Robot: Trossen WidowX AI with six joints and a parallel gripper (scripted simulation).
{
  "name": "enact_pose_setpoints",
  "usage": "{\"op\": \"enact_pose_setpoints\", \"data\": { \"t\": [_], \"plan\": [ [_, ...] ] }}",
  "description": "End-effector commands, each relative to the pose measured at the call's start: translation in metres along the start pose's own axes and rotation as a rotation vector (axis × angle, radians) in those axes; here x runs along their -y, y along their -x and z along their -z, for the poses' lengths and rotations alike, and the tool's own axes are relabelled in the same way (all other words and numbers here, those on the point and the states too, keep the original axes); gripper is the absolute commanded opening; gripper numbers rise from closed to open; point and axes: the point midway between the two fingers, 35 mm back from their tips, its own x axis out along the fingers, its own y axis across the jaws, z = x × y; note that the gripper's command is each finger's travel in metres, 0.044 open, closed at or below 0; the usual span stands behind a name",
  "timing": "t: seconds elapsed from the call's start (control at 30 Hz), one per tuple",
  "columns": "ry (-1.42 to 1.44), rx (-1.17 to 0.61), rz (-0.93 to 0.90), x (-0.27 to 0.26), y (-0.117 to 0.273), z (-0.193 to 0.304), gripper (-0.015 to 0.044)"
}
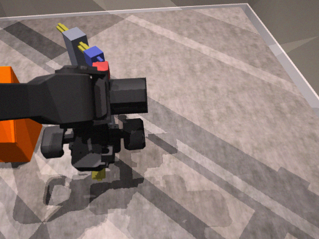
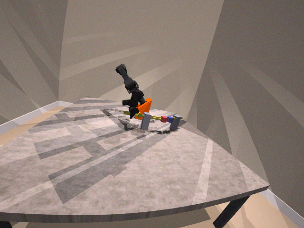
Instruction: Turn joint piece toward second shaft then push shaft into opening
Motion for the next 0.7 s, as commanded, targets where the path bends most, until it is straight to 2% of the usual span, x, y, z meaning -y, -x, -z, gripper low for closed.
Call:
{"op": "enact_pose_setpoints", "data": {
  "t": [0.0, 0.67],
  "plan": [
    [0.0, -0.009, -0.001, 0.0, -0.001, 0.012, 0.0],
    [0.0, -0.01, -0.001, 0.0, 0.0, 0.034, 0.0]
  ]
}}
